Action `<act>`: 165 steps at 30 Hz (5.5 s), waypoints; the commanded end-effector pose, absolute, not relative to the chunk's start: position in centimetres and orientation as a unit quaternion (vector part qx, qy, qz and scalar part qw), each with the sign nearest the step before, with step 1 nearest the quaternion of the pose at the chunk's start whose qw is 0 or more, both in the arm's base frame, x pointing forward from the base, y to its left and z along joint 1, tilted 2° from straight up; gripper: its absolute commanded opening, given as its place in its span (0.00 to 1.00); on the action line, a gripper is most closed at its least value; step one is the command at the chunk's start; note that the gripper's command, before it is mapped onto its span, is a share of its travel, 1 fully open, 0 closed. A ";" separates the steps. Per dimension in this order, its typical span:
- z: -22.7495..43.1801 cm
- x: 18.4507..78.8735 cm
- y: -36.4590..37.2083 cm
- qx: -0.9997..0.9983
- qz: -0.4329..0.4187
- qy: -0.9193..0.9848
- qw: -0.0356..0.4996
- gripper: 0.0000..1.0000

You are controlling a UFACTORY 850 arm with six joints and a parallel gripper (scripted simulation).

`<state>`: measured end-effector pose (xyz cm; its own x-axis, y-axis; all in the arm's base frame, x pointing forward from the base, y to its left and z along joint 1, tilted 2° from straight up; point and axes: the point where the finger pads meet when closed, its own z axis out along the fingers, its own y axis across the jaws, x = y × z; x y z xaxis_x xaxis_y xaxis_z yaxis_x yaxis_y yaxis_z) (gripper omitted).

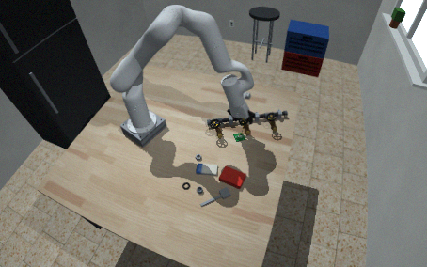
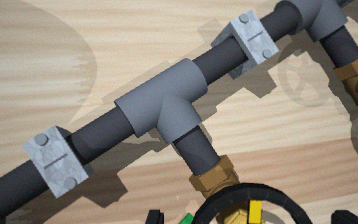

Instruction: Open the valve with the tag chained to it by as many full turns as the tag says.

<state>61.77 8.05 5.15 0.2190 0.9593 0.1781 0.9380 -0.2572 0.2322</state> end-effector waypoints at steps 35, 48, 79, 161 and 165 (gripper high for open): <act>5.3 61.9 8.1 0.958 0.151 0.241 -0.024 1.00; 5.3 61.9 8.1 0.986 0.146 -0.043 -0.067 1.00; 5.3 61.9 8.1 0.731 0.075 -0.664 -0.140 1.00; 5.3 61.9 8.1 0.674 0.050 -0.724 -0.141 1.00; 5.3 61.9 8.1 0.674 0.050 -0.724 -0.141 1.00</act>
